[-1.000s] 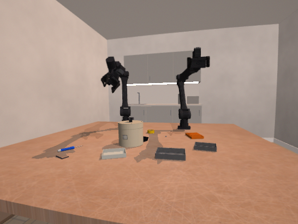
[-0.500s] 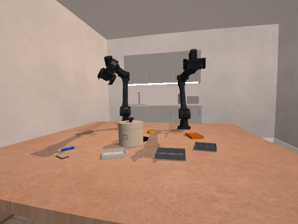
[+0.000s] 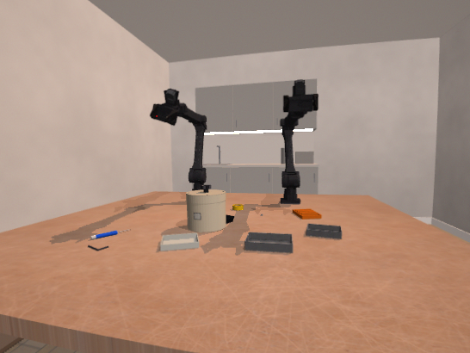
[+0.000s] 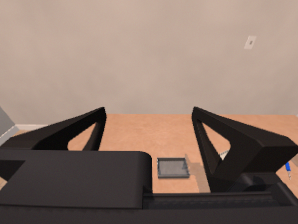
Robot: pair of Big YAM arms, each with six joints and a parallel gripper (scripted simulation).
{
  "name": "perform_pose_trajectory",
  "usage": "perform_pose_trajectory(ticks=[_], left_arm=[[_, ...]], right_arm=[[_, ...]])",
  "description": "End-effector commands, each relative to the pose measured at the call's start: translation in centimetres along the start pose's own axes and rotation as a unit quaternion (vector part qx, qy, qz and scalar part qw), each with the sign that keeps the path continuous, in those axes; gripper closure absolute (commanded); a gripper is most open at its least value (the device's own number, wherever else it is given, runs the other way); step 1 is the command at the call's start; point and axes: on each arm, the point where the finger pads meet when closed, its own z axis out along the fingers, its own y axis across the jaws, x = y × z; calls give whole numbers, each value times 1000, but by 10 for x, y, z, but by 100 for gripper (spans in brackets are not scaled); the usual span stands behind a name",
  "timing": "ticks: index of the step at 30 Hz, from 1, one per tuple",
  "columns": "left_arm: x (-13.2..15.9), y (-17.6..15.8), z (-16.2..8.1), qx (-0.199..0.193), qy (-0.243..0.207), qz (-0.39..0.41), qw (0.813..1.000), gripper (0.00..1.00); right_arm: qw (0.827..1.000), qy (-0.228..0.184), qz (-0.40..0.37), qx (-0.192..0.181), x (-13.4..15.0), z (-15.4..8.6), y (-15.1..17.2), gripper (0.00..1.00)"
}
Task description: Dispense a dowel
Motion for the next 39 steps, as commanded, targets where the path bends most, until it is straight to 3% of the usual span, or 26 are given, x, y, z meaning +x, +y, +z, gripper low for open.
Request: perform_pose_trajectory(ticks=[1,3,4,7,18,23,24,25,27,29,30,33,39], left_arm=[[-28,-12,-11,6,-36,4,999,0],[-28,-12,-11,6,-36,4,999,0],[-49,0,-13,-6,-52,4,999,0],[-18,-18,-12,7,-29,4,1000,0],[-22,-32,-16,4,-38,1,999,0],[-18,-32,-16,3,-35,2,999,0],[-18,-33,-16,3,-30,2,1000,0],[-21,-33,-14,3,-32,1,999,0],[-9,-34,-12,5,-19,2,1000,0],[-8,-34,-12,5,-19,2,1000,0],[-2,-33,-11,4,-13,2,1000,0],[-4,-27,-10,-2,-14,3,1000,0],[-7,-27,-10,-2,-16,3,1000,0]], right_arm=[[996,-48,73,28,-17,-20,-20,31],[996,-48,73,28,-17,-20,-20,31],[997,-35,67,11,-7,-5,-2,31],[992,-69,99,40,-16,-31,-30,31],[967,-151,194,67,-20,-73,-53,31],[968,-146,194,67,-13,-66,-53,31],[966,-155,193,70,-20,-79,-55,31],[969,-143,190,68,-12,-68,-53,31],[971,-149,172,74,-21,-84,-57,31],[970,-154,172,74,-23,-84,-57,31],[967,-171,170,76,-41,-92,-62,31],[966,-182,169,74,-56,-94,-63,31],[969,-160,173,69,-32,-80,-55,31]])
